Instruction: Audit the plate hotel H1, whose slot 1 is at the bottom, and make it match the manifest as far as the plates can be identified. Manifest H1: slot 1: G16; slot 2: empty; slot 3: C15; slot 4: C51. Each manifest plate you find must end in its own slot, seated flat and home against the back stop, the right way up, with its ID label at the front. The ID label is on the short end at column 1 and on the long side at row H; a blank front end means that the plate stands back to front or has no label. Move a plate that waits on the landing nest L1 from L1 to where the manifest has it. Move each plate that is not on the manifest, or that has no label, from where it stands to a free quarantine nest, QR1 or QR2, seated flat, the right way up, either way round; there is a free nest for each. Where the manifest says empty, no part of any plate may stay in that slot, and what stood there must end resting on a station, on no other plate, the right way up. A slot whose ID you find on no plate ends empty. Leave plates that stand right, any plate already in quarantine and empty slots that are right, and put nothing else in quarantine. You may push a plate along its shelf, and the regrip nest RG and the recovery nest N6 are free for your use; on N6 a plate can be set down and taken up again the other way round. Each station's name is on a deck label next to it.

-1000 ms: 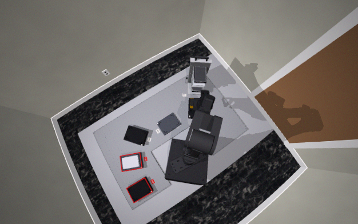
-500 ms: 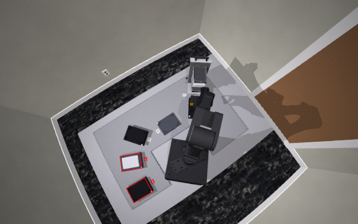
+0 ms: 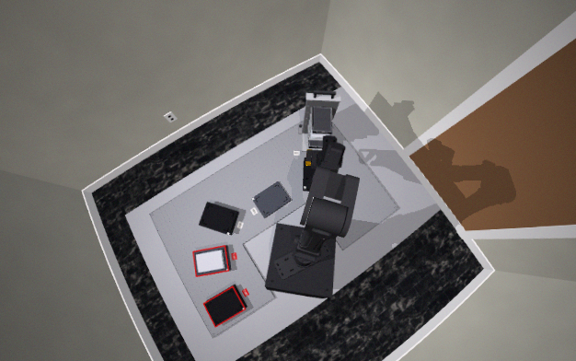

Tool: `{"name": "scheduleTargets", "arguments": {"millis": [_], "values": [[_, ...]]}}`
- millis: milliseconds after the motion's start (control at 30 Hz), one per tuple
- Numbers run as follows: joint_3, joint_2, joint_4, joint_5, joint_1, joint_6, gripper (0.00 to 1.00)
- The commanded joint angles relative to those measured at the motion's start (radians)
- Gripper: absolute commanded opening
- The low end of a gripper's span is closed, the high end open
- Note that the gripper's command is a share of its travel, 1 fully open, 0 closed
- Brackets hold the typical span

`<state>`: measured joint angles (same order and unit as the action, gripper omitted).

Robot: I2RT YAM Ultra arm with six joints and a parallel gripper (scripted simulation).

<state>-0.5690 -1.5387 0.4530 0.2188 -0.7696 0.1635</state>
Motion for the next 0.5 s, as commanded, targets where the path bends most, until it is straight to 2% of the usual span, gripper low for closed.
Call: {"name": "scheduleTargets", "arguments": {"millis": [0, 467], "values": [[-0.024, -0.003, -0.005, -0.004, 0.003, -0.003, 1.0], [-0.088, -0.045, -0.026, -0.017, 0.018, -0.01, 1.0]]}}
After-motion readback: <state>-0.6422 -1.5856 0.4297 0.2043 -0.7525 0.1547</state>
